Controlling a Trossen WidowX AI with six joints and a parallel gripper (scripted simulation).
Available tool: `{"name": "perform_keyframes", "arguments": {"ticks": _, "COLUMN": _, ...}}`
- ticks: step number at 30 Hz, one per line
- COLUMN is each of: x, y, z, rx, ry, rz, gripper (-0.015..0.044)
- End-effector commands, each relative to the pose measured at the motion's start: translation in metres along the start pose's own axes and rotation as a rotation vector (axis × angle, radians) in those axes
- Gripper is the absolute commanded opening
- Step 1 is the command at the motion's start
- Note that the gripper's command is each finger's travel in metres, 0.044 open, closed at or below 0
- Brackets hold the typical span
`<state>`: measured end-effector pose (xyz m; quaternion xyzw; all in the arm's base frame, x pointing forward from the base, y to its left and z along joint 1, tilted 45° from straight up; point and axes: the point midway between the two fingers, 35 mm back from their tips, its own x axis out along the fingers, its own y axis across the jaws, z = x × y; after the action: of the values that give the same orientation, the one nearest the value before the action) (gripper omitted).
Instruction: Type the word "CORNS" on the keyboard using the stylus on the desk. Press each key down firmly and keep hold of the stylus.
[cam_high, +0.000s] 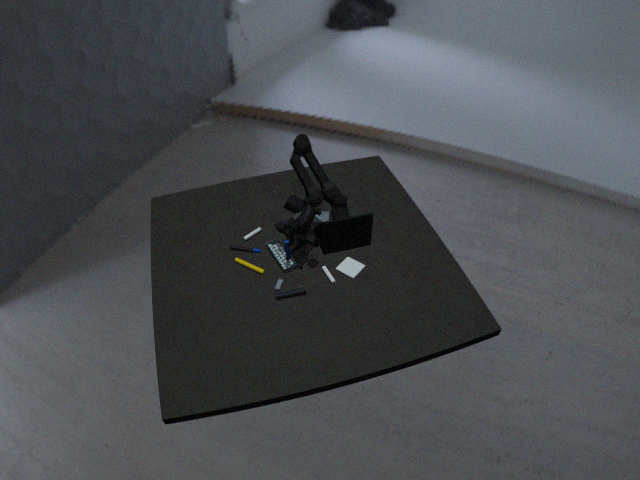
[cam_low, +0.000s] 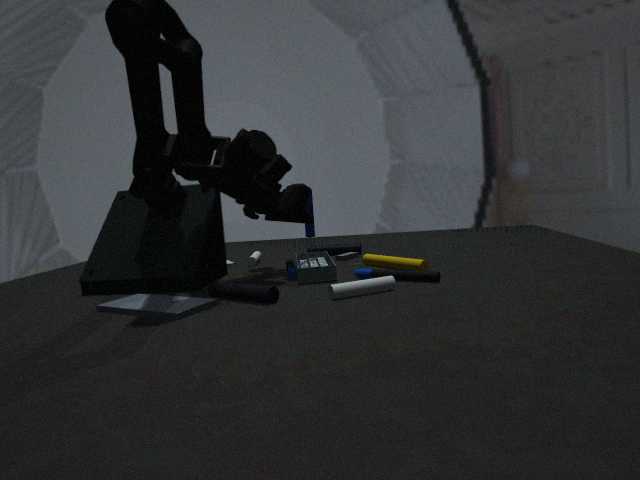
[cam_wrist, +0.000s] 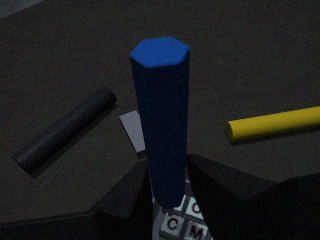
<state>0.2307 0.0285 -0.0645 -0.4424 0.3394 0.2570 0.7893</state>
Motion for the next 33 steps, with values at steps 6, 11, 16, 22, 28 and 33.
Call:
{"name": "perform_keyframes", "arguments": {"ticks": 6, "x": 0.000, "y": 0.000, "z": 0.000, "rx": -0.002, "ry": -0.001, "rz": 0.002, "gripper": 0.0081}}
{"name": "perform_keyframes", "arguments": {"ticks": 11, "x": 0.001, "y": 0.000, "z": -0.002, "rx": -0.002, "ry": 0.000, "rz": 0.002, "gripper": 0.0081}}
{"name": "perform_keyframes", "arguments": {"ticks": 16, "x": 0.002, "y": 0.000, "z": -0.004, "rx": -0.002, "ry": 0.000, "rz": 0.002, "gripper": 0.0081}}
{"name": "perform_keyframes", "arguments": {"ticks": 22, "x": 0.003, "y": 0.000, "z": -0.006, "rx": -0.002, "ry": 0.000, "rz": 0.002, "gripper": 0.0081}}
{"name": "perform_keyframes", "arguments": {"ticks": 28, "x": 0.004, "y": 0.000, "z": -0.008, "rx": -0.002, "ry": 0.000, "rz": 0.002, "gripper": 0.0081}}
{"name": "perform_keyframes", "arguments": {"ticks": 33, "x": 0.005, "y": 0.000, "z": -0.010, "rx": -0.002, "ry": 0.000, "rz": 0.002, "gripper": 0.0081}}
